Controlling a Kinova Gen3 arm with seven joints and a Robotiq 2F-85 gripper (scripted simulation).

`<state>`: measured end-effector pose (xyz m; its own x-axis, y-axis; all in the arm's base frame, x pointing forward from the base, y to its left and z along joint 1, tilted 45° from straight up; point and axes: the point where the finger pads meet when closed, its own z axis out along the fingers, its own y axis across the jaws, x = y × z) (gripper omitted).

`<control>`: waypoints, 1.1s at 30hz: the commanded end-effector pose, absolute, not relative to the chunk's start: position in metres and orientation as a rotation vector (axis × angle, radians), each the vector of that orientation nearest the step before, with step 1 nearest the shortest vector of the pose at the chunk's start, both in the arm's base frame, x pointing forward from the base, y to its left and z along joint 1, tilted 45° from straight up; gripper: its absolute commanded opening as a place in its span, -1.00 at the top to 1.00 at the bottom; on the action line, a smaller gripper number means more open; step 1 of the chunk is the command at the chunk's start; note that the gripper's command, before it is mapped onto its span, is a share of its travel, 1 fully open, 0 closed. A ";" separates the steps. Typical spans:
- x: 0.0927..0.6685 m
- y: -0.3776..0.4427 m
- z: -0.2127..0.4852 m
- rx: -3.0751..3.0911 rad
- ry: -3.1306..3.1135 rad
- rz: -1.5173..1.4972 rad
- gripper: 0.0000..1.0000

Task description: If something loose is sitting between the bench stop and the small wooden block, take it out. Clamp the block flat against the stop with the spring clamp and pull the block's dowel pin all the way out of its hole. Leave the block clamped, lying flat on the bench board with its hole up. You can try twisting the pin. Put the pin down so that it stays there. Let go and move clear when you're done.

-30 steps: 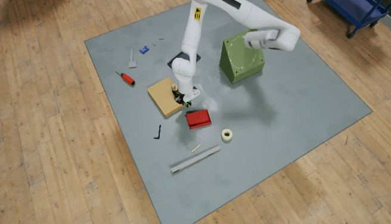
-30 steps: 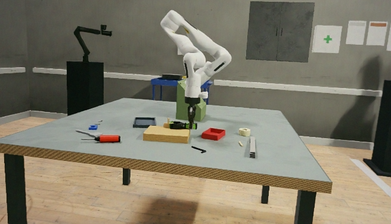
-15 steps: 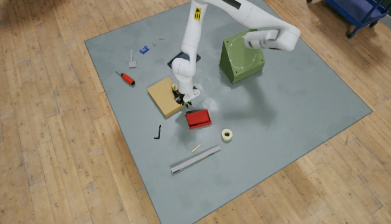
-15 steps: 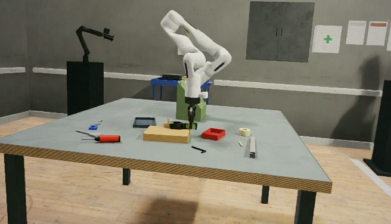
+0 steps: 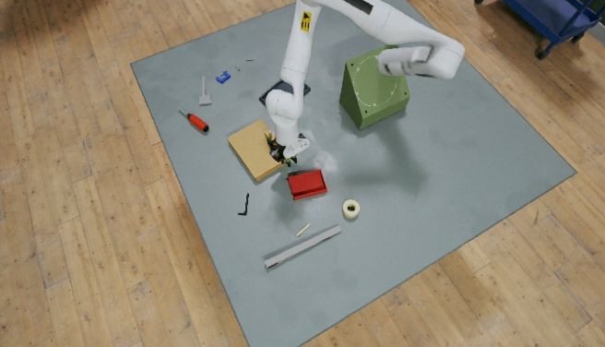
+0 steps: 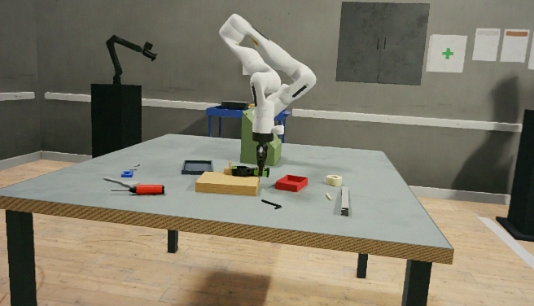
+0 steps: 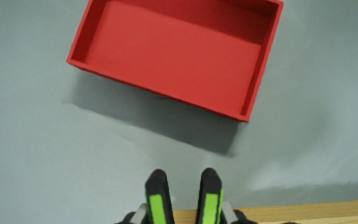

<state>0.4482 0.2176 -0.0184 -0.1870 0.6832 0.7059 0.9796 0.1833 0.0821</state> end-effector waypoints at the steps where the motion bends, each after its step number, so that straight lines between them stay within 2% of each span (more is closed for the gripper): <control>1: 0.449 0.217 -0.018 -1.557 -1.940 -0.739 0.08; 33: 0.449 0.217 -0.018 -1.557 -1.940 -0.739 -0.07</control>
